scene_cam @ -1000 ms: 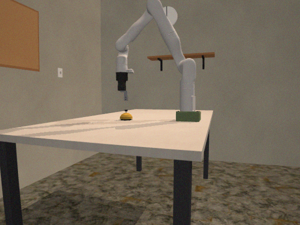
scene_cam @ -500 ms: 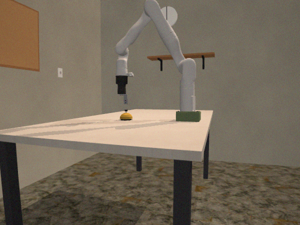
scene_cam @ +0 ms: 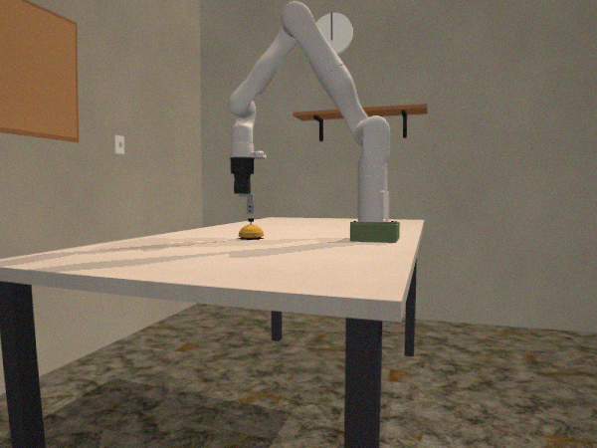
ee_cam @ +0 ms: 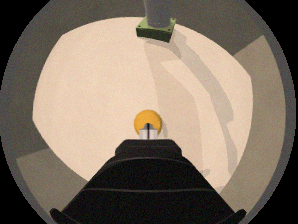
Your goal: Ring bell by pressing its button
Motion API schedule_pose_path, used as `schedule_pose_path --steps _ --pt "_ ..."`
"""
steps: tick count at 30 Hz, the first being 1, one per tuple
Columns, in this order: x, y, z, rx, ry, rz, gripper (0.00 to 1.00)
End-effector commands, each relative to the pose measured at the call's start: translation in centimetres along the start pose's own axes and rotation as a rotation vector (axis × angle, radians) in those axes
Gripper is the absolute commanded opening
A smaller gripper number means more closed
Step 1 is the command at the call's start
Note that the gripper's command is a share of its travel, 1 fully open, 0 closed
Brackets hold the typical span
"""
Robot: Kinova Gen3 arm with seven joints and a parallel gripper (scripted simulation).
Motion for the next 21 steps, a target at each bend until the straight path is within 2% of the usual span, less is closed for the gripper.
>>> schedule_pose_path --steps 1,21 --pt "0.11 -0.1 0.38 0.001 0.005 0.002 0.17" --pt "0.1 -0.1 0.74 0.001 0.005 0.002 0.17"
Point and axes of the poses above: the point where the finger pads meet when closed, its own z axis out along the fingers, its own y axis across the jaws, x = y × z, the point moved 1 cm from there along -z, back along the fingers
